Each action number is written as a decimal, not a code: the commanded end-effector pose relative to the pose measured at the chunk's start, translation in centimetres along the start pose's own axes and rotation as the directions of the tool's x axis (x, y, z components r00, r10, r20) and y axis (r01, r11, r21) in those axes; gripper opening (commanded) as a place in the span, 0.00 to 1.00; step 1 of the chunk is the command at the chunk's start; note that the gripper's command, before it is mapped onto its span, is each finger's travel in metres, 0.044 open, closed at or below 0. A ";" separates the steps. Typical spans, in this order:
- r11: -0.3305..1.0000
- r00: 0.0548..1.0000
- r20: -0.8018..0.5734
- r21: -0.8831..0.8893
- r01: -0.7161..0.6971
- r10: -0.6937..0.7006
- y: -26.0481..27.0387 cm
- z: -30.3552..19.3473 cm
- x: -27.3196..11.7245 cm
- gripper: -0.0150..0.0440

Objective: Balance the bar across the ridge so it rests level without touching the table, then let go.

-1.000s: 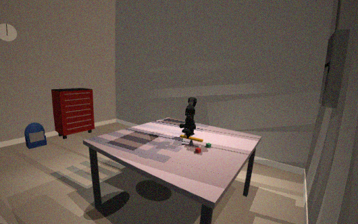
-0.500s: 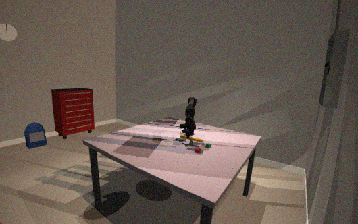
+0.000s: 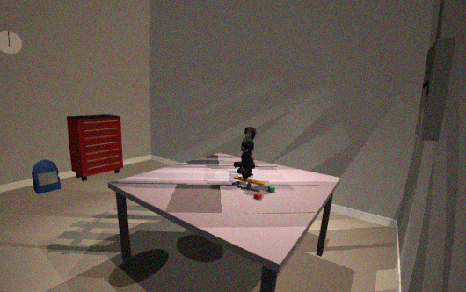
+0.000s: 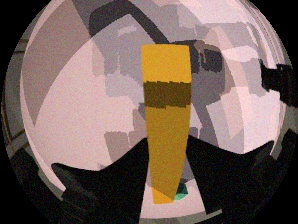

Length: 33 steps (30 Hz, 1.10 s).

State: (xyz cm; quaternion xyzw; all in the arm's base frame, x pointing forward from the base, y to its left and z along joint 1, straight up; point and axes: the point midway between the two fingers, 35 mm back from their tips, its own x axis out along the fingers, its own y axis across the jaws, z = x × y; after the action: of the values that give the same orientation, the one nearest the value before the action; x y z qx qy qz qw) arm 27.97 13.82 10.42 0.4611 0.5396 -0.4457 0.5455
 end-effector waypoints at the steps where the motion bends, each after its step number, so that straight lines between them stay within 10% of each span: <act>1: 1.000 1.000 0.001 0.006 -0.003 0.003 0.1 0.0 0.0 0.25; 33: 1.000 1.000 0.001 0.006 -0.003 0.003 0.0 0.0 0.3 0.25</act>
State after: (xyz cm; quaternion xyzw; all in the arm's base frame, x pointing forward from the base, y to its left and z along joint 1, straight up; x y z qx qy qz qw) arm 27.94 13.81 10.19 0.4614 0.5394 -0.4456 0.5454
